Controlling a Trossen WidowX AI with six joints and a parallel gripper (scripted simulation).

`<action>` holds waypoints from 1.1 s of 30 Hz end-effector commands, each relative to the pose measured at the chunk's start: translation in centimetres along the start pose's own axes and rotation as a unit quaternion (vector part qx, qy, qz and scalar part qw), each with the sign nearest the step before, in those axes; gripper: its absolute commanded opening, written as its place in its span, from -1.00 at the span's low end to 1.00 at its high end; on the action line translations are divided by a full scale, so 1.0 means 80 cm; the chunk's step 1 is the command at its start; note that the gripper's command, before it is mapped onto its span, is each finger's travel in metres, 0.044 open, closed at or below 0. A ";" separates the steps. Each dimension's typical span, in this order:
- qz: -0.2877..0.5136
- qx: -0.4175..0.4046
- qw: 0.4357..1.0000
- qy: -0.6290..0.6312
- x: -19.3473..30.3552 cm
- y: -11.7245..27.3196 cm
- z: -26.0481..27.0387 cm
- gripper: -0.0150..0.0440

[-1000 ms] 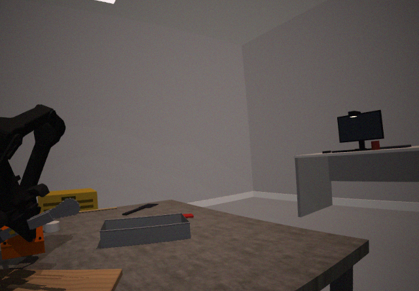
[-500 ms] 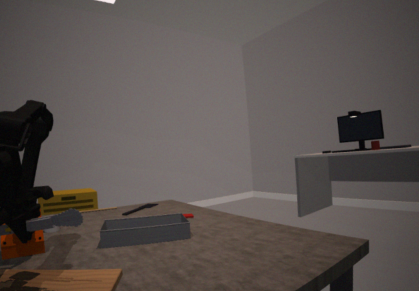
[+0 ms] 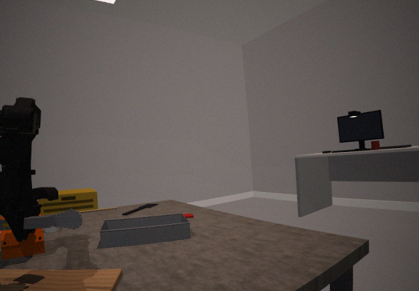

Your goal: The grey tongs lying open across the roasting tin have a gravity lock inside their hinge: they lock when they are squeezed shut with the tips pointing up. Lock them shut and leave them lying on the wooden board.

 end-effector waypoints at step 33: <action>-0.001 -0.011 1.000 -0.006 0.004 -0.049 0.006 -1.00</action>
Point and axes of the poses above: the point midway between the two fingers, 35 mm back from their tips, its own y axis back along the fingers, its own z axis across the jaws, x = y × z, the point moved 9 cm from there along y, back along the fingers, and after that the axes turned 7 degrees about y, right-handed, at the moved point
